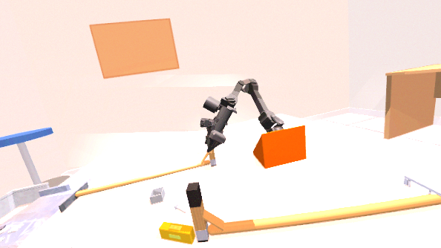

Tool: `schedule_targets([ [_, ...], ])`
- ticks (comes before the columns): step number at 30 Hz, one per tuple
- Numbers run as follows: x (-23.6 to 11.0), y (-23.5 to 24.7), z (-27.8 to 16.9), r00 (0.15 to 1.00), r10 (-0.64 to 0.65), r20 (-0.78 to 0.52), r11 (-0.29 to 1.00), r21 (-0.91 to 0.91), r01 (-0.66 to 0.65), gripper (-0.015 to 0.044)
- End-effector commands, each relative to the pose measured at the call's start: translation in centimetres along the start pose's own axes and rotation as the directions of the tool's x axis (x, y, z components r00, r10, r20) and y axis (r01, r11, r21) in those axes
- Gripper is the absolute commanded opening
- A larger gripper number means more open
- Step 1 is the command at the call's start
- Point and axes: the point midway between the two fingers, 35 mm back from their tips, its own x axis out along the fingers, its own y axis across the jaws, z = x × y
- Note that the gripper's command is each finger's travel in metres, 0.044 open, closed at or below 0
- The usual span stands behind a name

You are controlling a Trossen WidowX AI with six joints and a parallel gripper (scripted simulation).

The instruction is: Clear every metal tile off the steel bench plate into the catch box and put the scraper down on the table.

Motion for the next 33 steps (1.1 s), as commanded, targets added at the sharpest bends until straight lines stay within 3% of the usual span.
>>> schedule_targets([
  [1,0.0,0.0,0.0,1.0,0.0,0.0,1.0,0.0,0.0,0.0414],
  [13,0.0,0.0,0.0,1.0,0.0,0.0,1.0,0.0,0.0,0.0099],
  [20,0.0,0.0,0.0,1.0,0.0,0.0,1.0,0.0,0.0,0.0052],
  [22,-0.01,0.0,0.01,1.0,0.0,0.0,1.0,0.0,0.0,0.0],
  [33,-0.15,0.48,0.12,1.0,0.003,-0.001,1.0,-0.002,-0.003,0.0],
])
